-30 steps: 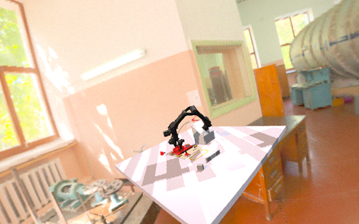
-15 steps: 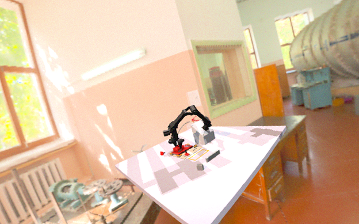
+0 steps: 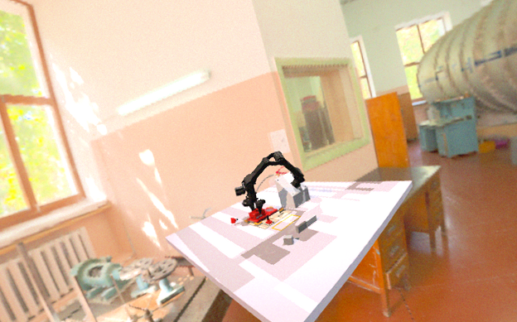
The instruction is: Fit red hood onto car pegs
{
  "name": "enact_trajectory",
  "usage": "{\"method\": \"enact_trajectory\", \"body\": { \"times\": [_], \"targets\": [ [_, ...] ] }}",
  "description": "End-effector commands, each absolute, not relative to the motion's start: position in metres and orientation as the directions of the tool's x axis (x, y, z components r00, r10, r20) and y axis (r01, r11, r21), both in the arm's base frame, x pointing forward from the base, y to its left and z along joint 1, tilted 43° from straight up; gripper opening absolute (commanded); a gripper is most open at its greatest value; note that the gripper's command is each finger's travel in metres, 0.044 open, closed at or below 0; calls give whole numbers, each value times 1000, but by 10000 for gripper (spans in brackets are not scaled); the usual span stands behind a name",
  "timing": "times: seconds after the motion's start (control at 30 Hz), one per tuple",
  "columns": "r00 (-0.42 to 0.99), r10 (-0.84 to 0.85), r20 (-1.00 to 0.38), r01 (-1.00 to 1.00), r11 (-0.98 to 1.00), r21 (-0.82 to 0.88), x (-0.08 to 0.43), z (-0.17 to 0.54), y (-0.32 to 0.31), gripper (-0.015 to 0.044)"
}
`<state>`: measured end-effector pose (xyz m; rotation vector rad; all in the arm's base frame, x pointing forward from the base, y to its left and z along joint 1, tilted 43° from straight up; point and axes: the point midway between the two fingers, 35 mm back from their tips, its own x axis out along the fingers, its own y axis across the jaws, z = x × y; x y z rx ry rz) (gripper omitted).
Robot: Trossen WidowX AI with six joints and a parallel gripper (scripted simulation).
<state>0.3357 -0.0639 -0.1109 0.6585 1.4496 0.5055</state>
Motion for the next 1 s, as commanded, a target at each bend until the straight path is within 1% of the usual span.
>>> {"method": "enact_trajectory", "body": {
  "times": [0.0, 0.97],
  "targets": [
    [73, 677, -732, 74, 729, 681, 335, -111, -63, 0],
    [72, 676, -733, 73, 730, 680, 335, -110, -65, 0]
  ]
}}
